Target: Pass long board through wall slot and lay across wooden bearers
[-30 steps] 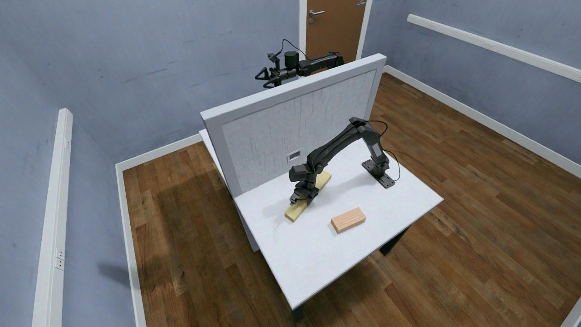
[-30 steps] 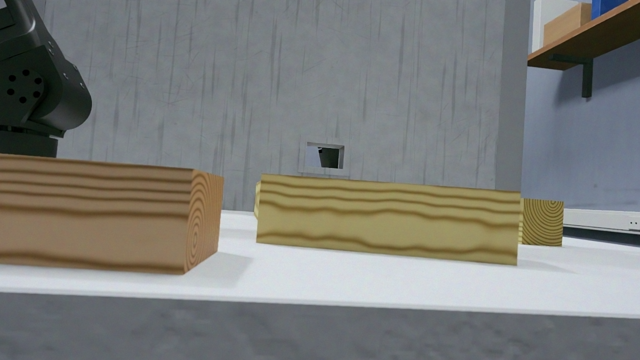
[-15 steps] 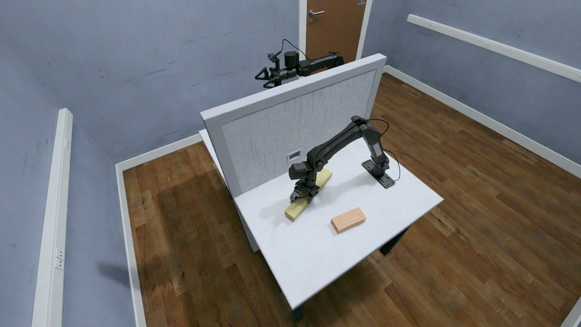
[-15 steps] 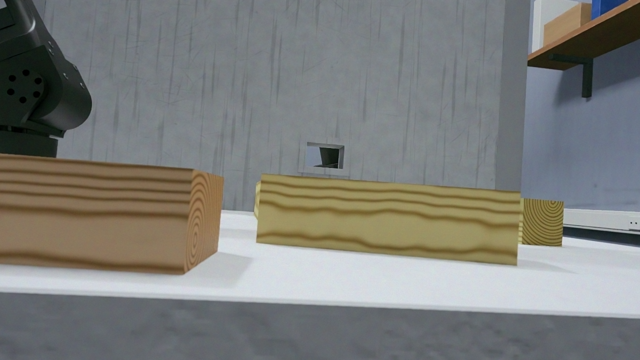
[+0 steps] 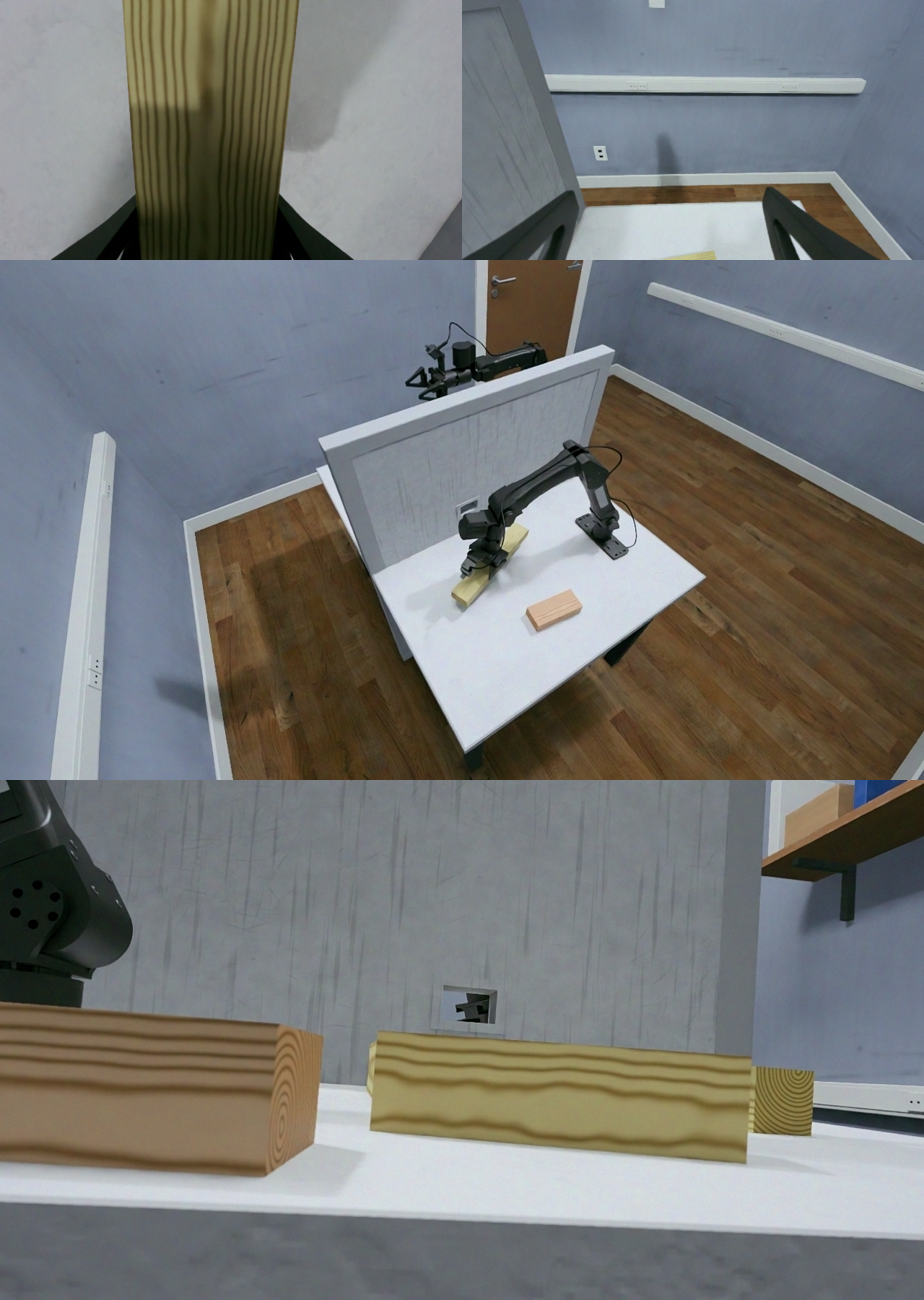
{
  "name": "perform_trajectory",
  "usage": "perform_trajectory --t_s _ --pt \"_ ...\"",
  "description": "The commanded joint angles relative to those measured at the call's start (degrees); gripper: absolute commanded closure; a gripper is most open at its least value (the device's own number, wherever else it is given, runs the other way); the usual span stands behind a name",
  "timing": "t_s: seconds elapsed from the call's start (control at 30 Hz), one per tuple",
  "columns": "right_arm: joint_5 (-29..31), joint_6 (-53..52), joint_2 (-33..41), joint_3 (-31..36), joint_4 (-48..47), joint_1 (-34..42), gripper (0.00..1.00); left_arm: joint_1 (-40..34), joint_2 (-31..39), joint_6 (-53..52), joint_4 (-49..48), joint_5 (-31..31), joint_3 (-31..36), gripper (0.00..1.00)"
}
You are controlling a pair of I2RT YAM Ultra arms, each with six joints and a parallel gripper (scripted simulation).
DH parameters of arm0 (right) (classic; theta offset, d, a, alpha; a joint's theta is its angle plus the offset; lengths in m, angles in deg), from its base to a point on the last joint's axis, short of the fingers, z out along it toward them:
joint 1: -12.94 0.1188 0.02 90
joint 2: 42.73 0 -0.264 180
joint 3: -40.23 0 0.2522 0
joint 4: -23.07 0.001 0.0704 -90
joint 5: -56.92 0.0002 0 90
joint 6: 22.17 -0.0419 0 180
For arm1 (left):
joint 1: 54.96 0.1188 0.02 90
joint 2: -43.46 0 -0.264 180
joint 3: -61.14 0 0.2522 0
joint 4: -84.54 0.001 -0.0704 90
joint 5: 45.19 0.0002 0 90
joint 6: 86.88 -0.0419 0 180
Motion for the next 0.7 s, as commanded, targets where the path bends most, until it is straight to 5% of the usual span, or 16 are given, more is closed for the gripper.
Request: perform_trajectory --t_s 0.0,0.67 --pt "-0.23 0.01 0.61 -0.11 0.88 0.67 0.00 -0.17 3.18 0.22 2.05 -0.68 -3.09 1.00" --pt "-0.23 0.01 0.61 -0.11 0.88 0.67 0.00 -0.26 4.30 0.37 7.70 -0.69 -8.18 1.00"
